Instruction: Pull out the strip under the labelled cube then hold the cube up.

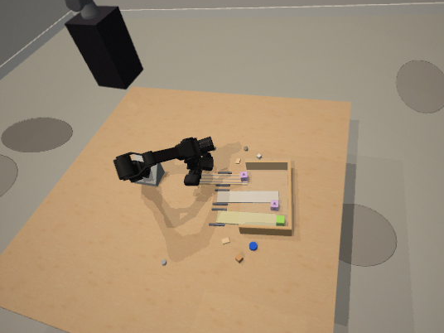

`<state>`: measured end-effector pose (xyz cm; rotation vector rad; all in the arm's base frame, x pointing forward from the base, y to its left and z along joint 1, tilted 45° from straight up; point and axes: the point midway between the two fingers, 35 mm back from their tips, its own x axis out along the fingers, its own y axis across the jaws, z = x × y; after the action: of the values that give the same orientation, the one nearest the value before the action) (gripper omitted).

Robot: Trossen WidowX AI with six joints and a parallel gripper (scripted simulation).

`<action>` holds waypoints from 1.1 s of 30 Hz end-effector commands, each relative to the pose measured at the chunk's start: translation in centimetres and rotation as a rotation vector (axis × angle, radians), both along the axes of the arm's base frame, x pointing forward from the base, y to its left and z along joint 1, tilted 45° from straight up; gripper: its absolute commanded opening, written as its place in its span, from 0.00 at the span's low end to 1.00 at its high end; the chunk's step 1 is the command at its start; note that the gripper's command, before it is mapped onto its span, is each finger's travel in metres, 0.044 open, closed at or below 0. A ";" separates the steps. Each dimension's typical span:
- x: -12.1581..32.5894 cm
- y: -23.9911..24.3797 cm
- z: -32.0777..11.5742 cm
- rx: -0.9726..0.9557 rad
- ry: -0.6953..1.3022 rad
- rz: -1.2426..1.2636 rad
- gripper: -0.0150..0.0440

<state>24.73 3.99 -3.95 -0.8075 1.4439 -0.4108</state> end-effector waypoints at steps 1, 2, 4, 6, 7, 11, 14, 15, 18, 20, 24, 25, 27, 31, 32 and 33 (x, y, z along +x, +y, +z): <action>-1.3 -0.8 -0.2 -0.006 0.021 -0.021 0.25; -1.4 -0.8 -0.2 -0.006 0.021 -0.021 0.25; -1.7 -0.9 -0.2 -0.006 0.021 -0.021 0.25; -2.0 -1.0 -0.2 -0.006 0.022 -0.021 0.25; -2.2 -1.0 -0.1 -0.006 0.022 -0.021 0.25; -2.7 -1.2 -0.1 -0.006 0.022 -0.021 0.25; -3.2 -1.3 -0.1 -0.006 0.022 -0.021 0.25; -3.3 -1.3 0.0 -0.006 0.022 -0.021 0.25; -3.7 -1.4 0.0 -0.006 0.023 -0.021 0.25; -4.0 -1.4 0.0 -0.006 0.023 -0.021 0.25; -4.5 -1.6 0.1 -0.006 0.023 -0.021 0.25; -4.5 -1.6 0.1 -0.006 0.023 -0.021 0.25; -4.5 -1.6 0.1 -0.006 0.023 -0.021 0.25; -4.5 -1.6 0.1 -0.006 0.023 -0.021 0.25; -4.5 -1.6 0.1 -0.006 0.023 -0.021 0.25; -4.5 -1.6 0.1 -0.006 0.023 -0.021 0.25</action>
<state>20.98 3.10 -3.69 -0.8084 1.4468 -0.4104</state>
